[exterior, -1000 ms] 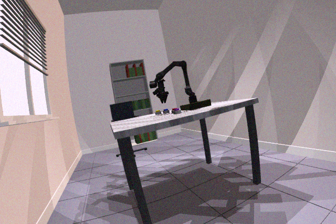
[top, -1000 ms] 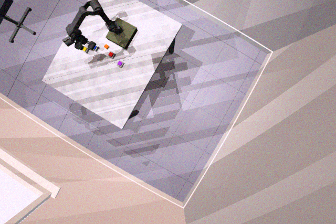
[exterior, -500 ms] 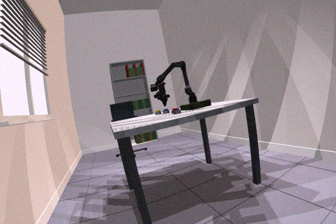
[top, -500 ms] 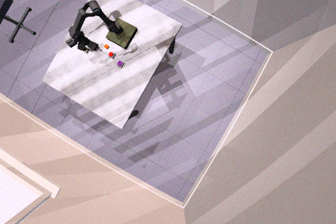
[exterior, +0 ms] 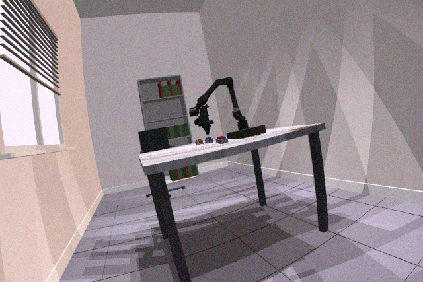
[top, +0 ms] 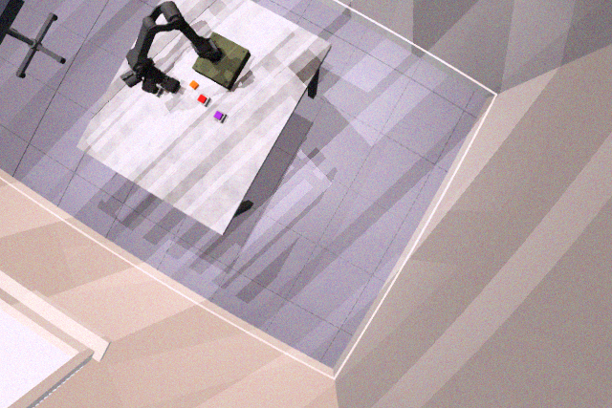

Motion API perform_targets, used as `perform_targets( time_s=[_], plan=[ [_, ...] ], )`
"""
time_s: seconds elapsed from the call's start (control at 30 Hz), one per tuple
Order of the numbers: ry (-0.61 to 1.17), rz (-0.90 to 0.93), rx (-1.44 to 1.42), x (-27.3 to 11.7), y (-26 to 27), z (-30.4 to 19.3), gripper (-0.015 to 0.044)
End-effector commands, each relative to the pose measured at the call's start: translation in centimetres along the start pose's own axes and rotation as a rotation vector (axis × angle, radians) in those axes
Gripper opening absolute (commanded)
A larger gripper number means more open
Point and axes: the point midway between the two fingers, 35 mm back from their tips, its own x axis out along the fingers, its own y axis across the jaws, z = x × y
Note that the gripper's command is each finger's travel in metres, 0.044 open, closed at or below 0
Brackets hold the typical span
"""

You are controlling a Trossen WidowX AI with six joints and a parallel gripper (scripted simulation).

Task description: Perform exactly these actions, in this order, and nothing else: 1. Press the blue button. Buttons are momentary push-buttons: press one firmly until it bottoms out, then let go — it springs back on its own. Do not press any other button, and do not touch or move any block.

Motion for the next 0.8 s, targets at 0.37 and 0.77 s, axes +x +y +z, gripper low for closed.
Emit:
perform_targets(
  time_s=[0.37, 0.77],
  plan=[
    [0.008, -0.001, -0.004, 2.5, 0.0, -0.3, 0.002],
    [0.008, -0.001, -0.004, 2.6, 0.0, -0.3, 0.002]
  ],
)
